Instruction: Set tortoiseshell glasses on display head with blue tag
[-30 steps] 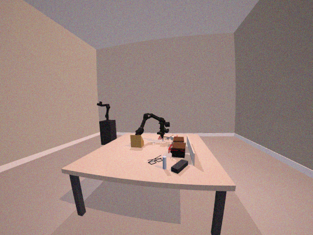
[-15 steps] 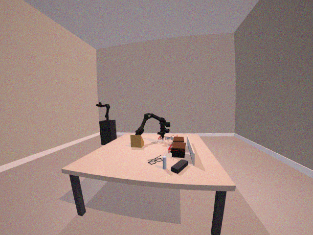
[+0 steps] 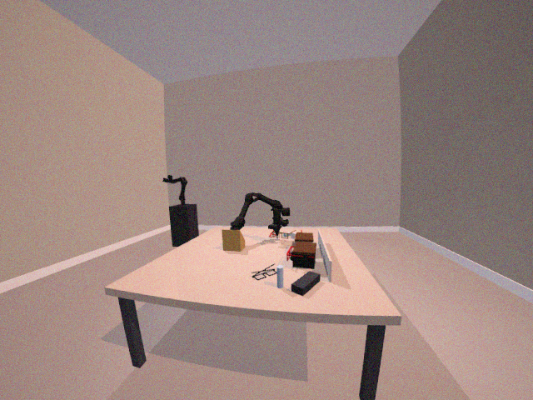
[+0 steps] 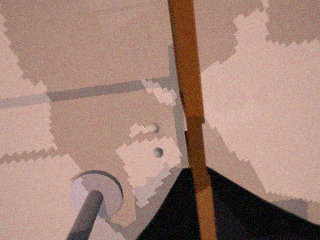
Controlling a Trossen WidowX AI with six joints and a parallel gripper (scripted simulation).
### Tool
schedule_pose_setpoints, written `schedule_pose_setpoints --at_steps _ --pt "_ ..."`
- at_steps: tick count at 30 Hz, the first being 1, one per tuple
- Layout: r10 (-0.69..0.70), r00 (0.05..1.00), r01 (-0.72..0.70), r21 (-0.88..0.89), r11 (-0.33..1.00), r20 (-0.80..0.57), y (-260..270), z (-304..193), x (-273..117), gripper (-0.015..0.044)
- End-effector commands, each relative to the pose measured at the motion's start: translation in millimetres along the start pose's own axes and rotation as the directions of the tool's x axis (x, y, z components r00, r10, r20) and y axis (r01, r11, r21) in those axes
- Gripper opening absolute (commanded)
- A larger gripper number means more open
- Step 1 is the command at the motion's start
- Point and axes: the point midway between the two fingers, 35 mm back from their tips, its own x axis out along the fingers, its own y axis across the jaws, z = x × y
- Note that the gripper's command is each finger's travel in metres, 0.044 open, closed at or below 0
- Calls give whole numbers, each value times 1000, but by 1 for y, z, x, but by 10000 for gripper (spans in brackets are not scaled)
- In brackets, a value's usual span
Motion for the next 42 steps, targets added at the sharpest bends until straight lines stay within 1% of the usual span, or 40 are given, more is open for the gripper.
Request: schedule_pose_setpoints --at_steps 1,15,19,26,32,36,42 --pt "1 1000 -1 -2 1000 1 0 0 0 0" --pt "1 1000 -1 -1 1000 1 0 -8 -1 0" --pt "-2 1000 2 -1 1000 1 0 -8 -14 0" --pt "-2 1000 2 -1 1000 1 0 -11 -56 0" --pt "-2 1000 2 -4 1000 1 -1 -11 -60 0" --pt "-7 1000 8 -51 999 4 -11 -4 -60 0" --pt "-19 1000 21 -173 985 12 -36 11 -61 0"
